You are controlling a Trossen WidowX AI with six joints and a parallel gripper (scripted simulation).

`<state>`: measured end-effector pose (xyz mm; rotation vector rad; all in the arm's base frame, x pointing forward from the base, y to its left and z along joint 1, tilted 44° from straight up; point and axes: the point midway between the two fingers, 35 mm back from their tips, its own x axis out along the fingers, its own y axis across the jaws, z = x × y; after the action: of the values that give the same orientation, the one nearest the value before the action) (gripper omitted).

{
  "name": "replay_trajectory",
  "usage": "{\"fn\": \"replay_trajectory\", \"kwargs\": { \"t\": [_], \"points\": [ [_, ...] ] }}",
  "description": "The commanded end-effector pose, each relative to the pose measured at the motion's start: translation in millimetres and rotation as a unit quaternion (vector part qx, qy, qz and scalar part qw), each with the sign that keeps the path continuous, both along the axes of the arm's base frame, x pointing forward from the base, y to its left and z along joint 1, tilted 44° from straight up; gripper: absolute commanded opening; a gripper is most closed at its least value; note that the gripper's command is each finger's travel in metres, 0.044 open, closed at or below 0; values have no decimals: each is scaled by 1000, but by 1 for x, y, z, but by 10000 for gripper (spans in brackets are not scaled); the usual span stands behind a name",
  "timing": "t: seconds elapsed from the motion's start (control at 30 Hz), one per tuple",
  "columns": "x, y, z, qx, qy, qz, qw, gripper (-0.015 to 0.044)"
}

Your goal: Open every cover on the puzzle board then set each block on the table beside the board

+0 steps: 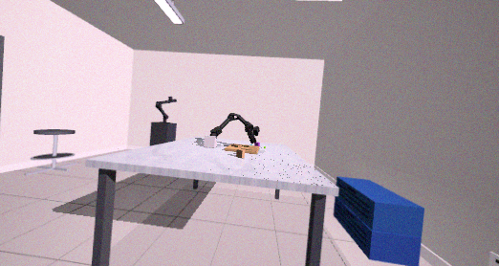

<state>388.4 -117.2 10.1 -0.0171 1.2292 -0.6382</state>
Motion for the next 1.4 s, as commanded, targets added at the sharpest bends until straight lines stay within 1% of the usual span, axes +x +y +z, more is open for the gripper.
{"fn": "replay_trajectory", "kwargs": {
  "t": [0.0,0.33,0.7,1.0,1.37],
  "points": [
    [-9,14,1,61,21,27,998,0],
    [-31,44,5,193,62,80,976,0],
    [-55,79,22,335,82,128,930,0],
    [-71,106,48,446,76,156,878,0],
    [-84,133,87,562,44,175,807,0]
  ]
}}
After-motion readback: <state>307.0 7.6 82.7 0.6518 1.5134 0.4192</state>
